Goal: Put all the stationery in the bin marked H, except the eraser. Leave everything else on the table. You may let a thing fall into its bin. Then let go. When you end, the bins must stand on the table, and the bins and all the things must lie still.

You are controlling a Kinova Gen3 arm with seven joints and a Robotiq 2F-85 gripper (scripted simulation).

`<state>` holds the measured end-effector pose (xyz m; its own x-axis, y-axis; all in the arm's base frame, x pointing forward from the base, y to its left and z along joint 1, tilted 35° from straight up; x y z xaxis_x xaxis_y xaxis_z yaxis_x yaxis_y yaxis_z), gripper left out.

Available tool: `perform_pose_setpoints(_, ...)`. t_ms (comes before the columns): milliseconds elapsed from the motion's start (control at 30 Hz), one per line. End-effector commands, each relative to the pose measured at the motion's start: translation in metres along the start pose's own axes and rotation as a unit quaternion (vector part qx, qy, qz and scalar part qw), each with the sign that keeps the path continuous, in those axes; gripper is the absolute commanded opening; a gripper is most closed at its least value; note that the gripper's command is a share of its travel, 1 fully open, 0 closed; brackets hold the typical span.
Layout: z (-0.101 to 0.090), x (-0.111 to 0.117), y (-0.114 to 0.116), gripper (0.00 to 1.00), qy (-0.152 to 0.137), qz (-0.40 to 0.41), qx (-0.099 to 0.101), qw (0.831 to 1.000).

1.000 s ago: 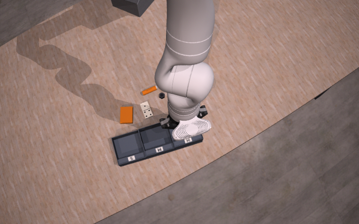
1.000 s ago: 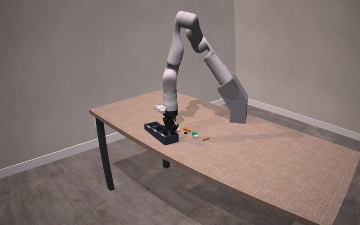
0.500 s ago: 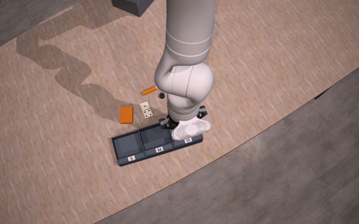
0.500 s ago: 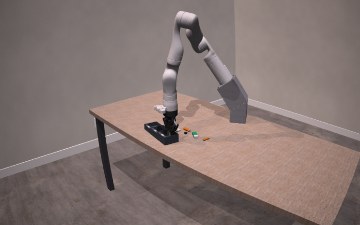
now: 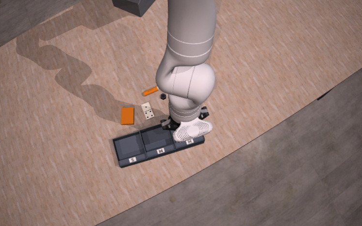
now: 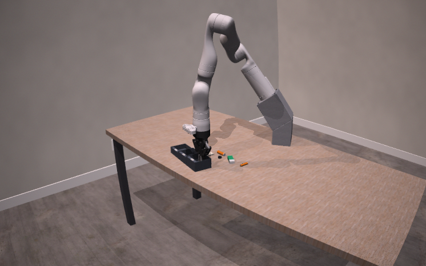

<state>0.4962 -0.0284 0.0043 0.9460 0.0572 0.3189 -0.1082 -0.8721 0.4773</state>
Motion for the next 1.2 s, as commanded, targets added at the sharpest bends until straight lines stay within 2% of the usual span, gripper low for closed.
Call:
perform_pose_setpoints(0,-0.001,0.000,0.000,0.09,0.001,0.000,0.000,1.000)
perform_pose_setpoints(367,-0.001,0.000,0.000,0.09,0.001,0.000,0.000,1.000)
perform_pose_setpoints(1167,-0.027,0.000,0.000,0.09,0.001,0.000,0.000,1.000)
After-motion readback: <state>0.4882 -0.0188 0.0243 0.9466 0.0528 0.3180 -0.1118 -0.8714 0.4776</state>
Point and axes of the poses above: the point where the finger pads meet when closed, its own z axis out along the fingers, its own y axis across the jaws, x = y × z, the point moved 5 cm from there along -z, back along the fingers, and after that the axes turned 8 degrees about -z, right-handed, at the moved point
